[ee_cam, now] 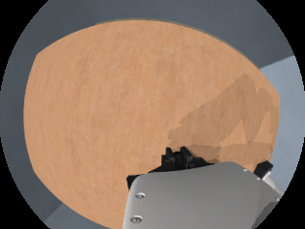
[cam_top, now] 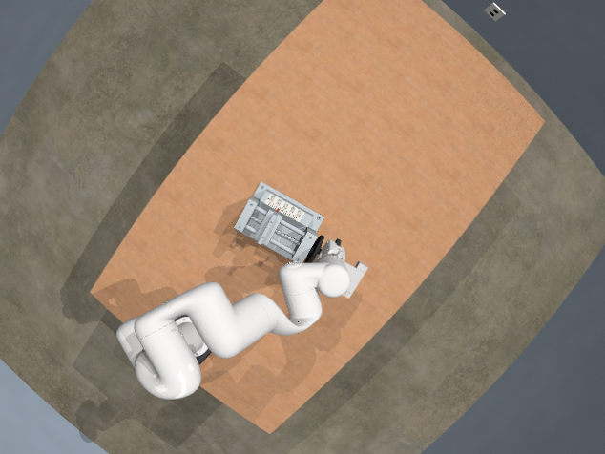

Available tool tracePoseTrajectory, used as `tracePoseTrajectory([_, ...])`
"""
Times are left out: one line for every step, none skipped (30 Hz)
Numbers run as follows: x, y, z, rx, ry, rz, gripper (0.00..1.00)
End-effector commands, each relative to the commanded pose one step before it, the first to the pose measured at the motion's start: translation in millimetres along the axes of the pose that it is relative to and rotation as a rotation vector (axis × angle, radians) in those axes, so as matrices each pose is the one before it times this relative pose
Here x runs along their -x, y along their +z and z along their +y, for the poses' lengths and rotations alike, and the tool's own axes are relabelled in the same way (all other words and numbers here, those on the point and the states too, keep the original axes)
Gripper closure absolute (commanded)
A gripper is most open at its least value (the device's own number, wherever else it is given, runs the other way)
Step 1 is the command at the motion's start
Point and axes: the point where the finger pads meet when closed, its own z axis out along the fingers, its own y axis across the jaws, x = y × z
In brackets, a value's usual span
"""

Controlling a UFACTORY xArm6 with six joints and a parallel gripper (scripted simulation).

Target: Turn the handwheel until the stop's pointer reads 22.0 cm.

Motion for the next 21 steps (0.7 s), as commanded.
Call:
tracePoseTrajectory([-0.84,-4.32,-9.46,-0.00629,-0.00155,0.00375,0.94])
tracePoseTrajectory([0.00,-0.62,-1.54,0.00000,0.00000,0.00000,0.94])
tracePoseTrajectory([0.00,-0.62,-1.52,0.00000,0.00000,0.00001,0.94])
tracePoseTrajectory([0.00,-0.67,-1.50,0.00000,0.00000,0.00001,0.94])
tracePoseTrajectory([0.00,-0.91,-1.48,-0.00001,0.00000,-0.00001,0.94])
tracePoseTrajectory([0.00,-0.91,-1.45,0.00000,0.00000,0.00000,0.94])
tracePoseTrajectory([0.00,0.00,0.00,0.00000,0.00000,0.00000,0.94])
tracePoseTrajectory([0.00,0.00,0.00,0.00000,0.00000,0.00000,0.94])
tracePoseTrajectory([0.00,-0.90,-1.42,0.00001,0.00000,0.00001,0.94])
tracePoseTrajectory([0.00,-1.08,-1.40,0.00000,0.00000,0.00000,0.94])
tracePoseTrajectory([0.00,-1.23,-1.38,-0.00001,0.00000,-0.00001,0.94])
tracePoseTrajectory([0.00,-1.22,-1.35,0.00000,0.00000,0.00001,0.94])
tracePoseTrajectory([0.00,-1.23,-1.29,0.00001,0.00000,0.00001,0.94])
tracePoseTrajectory([0.00,-1.36,-1.08,-0.00001,-0.00001,-0.00002,0.94])
tracePoseTrajectory([0.00,-1.35,-1.06,0.00000,0.00000,0.00000,0.94])
tracePoseTrajectory([0.00,-1.33,-1.03,0.00001,0.00000,0.00001,0.94])
tracePoseTrajectory([0.00,-1.38,-0.90,0.00000,0.00000,0.00000,0.94])
tracePoseTrajectory([0.00,-1.42,-0.76,-0.00001,0.00000,-0.00001,0.94])
tracePoseTrajectory([0.00,-1.40,-0.74,0.00000,0.00000,0.00000,0.94])
tracePoseTrajectory([0.00,-1.38,-0.72,0.00001,0.00000,0.00001,0.94])
tracePoseTrajectory([0.00,-1.43,-0.59,0.00000,0.00000,0.00000,0.94])
